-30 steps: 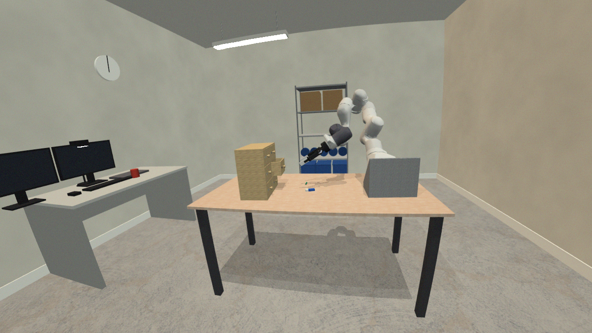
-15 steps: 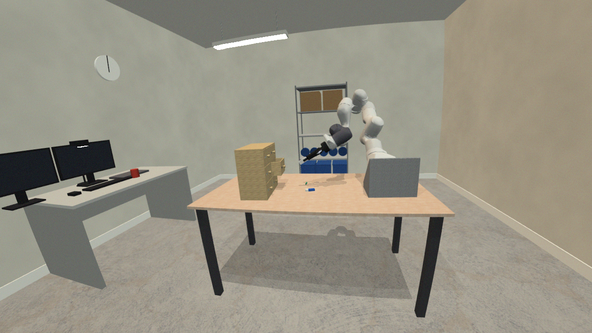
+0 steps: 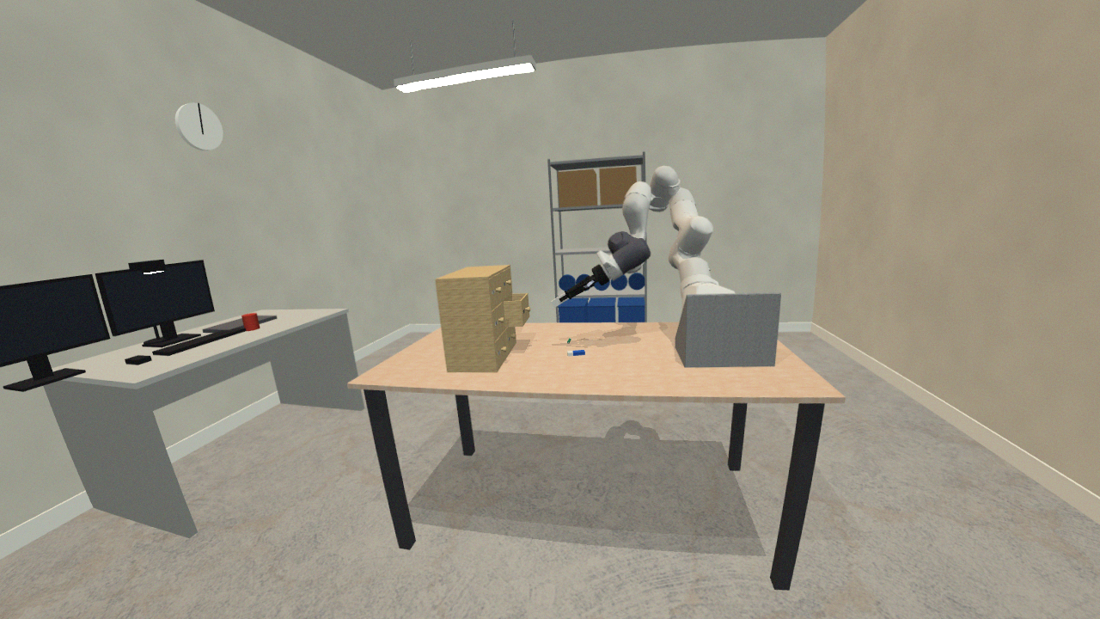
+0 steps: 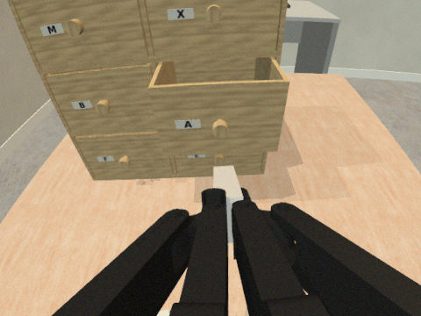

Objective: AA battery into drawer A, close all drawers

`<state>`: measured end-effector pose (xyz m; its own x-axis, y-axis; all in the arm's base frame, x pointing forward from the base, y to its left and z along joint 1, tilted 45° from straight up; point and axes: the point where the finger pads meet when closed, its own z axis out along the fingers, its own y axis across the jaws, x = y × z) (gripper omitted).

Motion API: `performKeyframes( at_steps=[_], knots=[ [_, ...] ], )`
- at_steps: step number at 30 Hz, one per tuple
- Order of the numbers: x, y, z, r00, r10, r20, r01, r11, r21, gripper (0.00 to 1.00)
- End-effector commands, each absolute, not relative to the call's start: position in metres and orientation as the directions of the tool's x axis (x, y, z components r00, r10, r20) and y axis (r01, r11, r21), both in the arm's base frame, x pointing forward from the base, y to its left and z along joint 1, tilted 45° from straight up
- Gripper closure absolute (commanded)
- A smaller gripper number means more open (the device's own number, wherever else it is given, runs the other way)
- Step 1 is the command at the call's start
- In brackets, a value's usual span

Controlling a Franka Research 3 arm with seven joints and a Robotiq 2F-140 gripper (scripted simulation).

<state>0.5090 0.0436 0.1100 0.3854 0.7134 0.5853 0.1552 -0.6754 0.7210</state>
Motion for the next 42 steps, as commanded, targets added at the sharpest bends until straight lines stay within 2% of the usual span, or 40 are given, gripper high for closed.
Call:
performKeyframes(
  at_steps=[1,15,42],
  knots=[
    [0.516,0.042,0.108,0.388,0.704,0.595,0.151,-0.685,0.713,1.00],
    [0.555,0.041,0.099,0.388,0.704,0.595,0.151,-0.685,0.713,1.00],
    [0.559,0.041,0.098,0.388,0.704,0.595,0.151,-0.685,0.713,1.00]
  ],
)
